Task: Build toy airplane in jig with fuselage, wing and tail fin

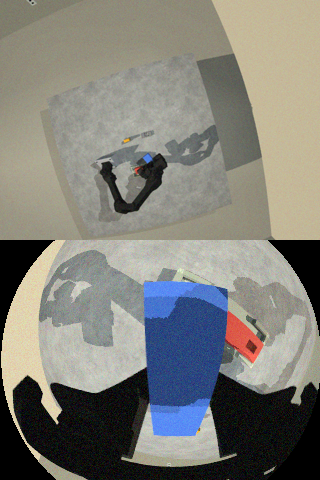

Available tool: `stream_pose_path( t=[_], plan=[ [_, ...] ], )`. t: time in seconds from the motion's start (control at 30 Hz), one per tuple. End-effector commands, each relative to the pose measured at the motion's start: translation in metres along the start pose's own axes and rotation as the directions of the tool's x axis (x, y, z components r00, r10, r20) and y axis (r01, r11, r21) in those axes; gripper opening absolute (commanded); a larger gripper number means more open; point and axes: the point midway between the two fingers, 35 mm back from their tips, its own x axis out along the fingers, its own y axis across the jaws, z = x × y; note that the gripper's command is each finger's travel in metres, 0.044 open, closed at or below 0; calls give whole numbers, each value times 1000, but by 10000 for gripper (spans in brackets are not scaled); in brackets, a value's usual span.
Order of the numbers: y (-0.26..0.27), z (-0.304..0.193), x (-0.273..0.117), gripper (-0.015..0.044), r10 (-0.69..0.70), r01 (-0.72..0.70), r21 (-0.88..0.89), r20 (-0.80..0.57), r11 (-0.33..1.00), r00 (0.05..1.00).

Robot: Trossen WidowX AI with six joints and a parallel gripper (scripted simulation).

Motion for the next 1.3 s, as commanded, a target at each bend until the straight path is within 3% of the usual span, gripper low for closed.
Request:
stream_pose_path(
  t=[0.0, 0.63, 0.9, 1.27],
  plan=[
    [-11, 9, 3, 0, -1, 0, 87, 8, 996, 1000],
    [-53, 42, 17, 0, -16, 4, 422, 26, 907, 1000],
    [-53, 42, 17, 195, -16, 4, 422, 26, 907, 1000],
    [-53, 42, 17, 195, -16, 4, 422, 26, 907, 1000]
  ],
)
